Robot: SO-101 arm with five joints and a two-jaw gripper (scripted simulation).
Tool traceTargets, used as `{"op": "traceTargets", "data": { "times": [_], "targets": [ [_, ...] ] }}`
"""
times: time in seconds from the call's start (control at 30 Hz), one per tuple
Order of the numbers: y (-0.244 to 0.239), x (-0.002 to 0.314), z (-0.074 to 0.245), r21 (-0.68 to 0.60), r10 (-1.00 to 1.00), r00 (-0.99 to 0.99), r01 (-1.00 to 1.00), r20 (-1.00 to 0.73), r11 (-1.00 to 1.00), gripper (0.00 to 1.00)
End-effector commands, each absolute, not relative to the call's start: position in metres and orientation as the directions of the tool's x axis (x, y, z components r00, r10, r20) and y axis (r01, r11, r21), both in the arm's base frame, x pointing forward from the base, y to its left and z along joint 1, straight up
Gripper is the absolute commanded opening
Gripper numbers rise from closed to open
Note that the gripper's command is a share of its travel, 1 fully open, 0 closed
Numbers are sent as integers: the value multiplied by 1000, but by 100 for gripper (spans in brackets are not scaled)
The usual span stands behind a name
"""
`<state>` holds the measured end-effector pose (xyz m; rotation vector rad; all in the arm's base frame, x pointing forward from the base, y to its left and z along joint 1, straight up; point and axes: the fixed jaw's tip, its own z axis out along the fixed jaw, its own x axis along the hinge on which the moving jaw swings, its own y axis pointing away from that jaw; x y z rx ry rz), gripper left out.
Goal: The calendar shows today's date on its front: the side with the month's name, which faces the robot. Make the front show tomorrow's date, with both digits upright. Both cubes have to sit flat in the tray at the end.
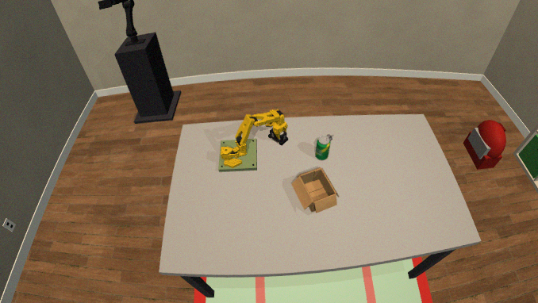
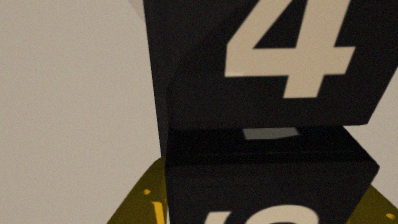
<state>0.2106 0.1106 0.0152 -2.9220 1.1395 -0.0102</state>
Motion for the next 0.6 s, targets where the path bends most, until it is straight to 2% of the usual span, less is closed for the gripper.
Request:
{"op": "traceTargets", "data": {
  "times": [0.0,0.57],
  "targets": [
    [108,210,9,5,-677,736,-677,-2,-736,0],
    [108,210,5,5,-677,736,-677,-2,-736,0]
  ]
}}
